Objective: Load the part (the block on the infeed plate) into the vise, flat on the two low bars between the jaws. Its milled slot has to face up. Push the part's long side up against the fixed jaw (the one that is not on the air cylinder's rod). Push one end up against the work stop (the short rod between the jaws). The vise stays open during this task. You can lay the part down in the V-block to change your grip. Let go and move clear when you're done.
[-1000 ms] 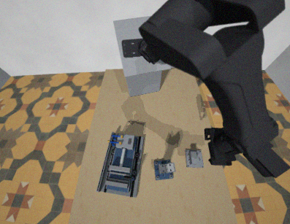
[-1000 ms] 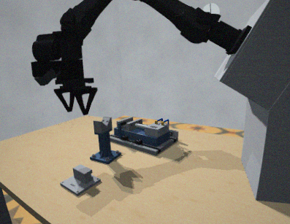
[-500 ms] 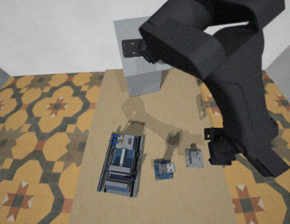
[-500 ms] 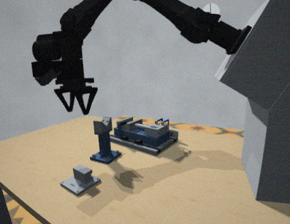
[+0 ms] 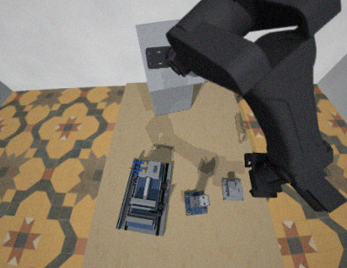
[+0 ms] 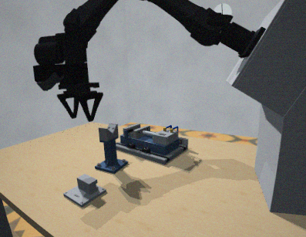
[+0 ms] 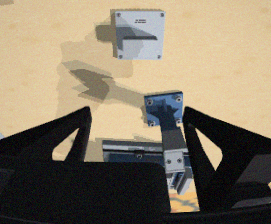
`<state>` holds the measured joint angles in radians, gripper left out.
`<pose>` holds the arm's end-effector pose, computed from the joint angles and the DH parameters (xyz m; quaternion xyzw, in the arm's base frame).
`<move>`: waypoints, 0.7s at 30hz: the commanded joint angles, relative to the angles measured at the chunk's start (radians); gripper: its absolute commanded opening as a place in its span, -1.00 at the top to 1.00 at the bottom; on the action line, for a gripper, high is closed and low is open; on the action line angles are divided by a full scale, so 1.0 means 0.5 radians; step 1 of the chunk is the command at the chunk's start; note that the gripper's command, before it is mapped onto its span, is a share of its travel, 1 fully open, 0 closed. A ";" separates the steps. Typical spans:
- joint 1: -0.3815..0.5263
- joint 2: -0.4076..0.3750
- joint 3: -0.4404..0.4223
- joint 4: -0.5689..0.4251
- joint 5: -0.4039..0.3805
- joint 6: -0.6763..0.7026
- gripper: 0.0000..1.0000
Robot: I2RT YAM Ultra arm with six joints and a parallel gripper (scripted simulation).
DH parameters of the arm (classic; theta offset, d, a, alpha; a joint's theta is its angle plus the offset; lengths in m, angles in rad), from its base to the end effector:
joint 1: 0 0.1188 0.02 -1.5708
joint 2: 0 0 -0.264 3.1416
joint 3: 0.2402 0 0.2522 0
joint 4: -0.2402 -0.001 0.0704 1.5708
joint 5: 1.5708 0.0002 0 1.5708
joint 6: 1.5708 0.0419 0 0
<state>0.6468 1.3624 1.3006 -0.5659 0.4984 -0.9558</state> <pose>0.2511 0.1657 0.3587 -0.5422 0.6812 -0.2848 0.4012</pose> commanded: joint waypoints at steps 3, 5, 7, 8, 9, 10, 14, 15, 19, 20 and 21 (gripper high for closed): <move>0.037 -0.005 0.070 -0.018 0.002 -0.018 -0.62; 0.037 -0.003 0.071 -0.016 0.002 -0.018 -0.62; 0.036 0.002 0.071 -0.012 0.001 -0.018 -0.62; 0.036 0.006 0.071 -0.009 0.000 -0.018 -0.62; 0.036 0.011 0.070 -0.005 -0.002 -0.019 -0.62; 0.035 0.017 0.070 0.000 -0.003 -0.019 -0.62; 0.034 0.025 0.070 0.012 -0.007 -0.019 -0.62; 0.033 0.026 0.070 0.020 -0.010 -0.020 -0.62; 0.012 0.035 0.070 0.028 -0.020 -0.023 -0.62; 0.004 0.038 0.071 0.031 -0.022 -0.023 -0.62; -0.005 0.040 0.071 0.040 -0.023 -0.025 -0.62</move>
<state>0.6468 1.3708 1.3006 -0.5583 0.4984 -0.9577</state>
